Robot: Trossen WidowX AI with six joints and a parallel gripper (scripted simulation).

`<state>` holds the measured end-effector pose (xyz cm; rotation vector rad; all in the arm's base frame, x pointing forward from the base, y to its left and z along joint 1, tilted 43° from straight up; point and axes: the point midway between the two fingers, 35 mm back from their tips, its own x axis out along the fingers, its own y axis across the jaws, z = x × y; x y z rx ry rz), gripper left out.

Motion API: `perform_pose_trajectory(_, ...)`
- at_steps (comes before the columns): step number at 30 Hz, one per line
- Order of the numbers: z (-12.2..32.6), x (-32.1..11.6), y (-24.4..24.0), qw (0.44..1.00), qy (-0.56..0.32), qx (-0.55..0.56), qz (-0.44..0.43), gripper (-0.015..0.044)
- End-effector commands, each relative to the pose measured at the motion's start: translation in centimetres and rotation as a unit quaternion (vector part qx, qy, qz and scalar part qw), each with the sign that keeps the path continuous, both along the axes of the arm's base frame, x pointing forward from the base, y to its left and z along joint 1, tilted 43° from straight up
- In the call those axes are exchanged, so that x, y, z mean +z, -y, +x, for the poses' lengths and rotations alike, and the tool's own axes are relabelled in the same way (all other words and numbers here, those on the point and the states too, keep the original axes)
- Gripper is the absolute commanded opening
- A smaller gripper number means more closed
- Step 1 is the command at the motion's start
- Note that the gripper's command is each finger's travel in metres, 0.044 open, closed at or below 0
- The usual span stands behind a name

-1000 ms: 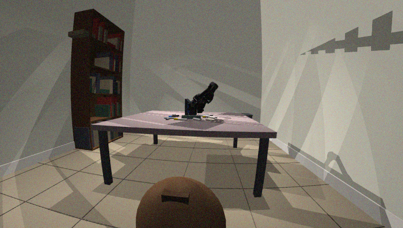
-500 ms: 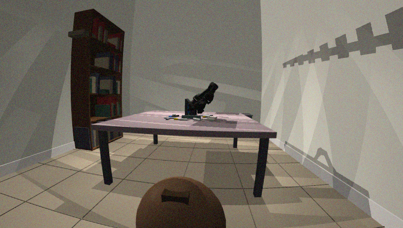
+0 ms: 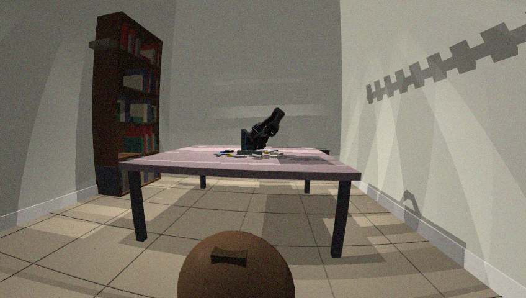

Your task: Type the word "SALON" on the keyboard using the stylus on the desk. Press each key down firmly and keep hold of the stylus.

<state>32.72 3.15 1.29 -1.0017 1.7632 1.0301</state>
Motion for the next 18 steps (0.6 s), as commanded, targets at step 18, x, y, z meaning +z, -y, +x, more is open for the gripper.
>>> perform_pose_trajectory(18,0.16,-0.23,-0.31,1.000,0.003,-0.003,0.001,0.0081)
